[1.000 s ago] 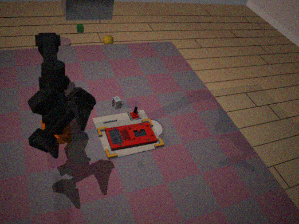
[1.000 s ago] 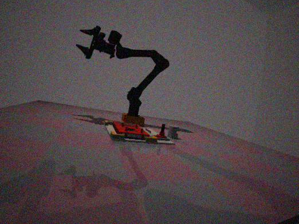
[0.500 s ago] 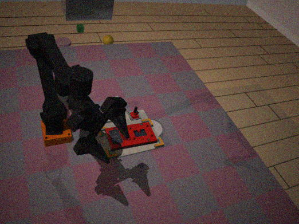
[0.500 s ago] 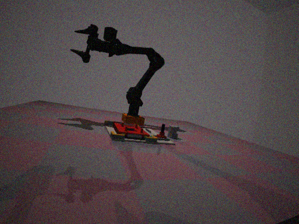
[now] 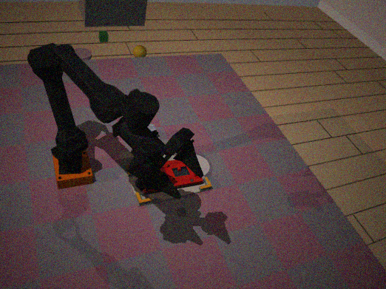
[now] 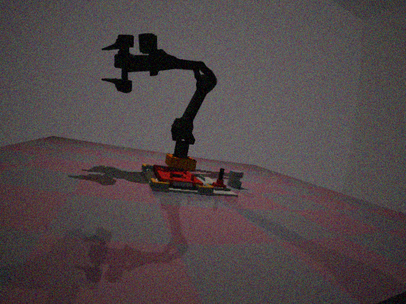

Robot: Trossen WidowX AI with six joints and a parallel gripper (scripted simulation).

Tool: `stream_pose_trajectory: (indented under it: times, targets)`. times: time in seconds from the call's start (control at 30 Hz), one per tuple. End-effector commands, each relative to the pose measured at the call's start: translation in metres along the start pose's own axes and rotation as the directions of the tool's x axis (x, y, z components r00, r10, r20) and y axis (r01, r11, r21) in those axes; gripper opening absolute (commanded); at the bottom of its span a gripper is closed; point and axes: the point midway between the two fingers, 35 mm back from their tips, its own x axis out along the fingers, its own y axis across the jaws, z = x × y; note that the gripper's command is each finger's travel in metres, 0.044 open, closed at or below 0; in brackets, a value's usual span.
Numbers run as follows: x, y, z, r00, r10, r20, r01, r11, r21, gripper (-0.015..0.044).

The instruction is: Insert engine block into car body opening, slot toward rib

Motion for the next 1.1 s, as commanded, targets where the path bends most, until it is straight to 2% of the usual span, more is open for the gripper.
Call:
stream_pose_trajectory:
  times: [0.0,0.27,0.57,0.83,1.07]
  targets:
    - [0.007,-0.006,-0.026,0.996,-0.052,-0.068,0.057,0.996,0.069,0.0440]
    - [0.012,-0.022,-0.095,0.955,-0.185,-0.233,0.233,0.952,0.199,0.0440]
    - [0.000,-0.045,-0.178,0.850,-0.354,-0.390,0.474,0.837,0.272,0.0440]
    - [-0.032,-0.073,-0.250,0.709,-0.521,-0.475,0.682,0.677,0.276,0.0440]
    - [-0.077,-0.102,-0.306,0.572,-0.661,-0.485,0.815,0.522,0.249,0.0440]
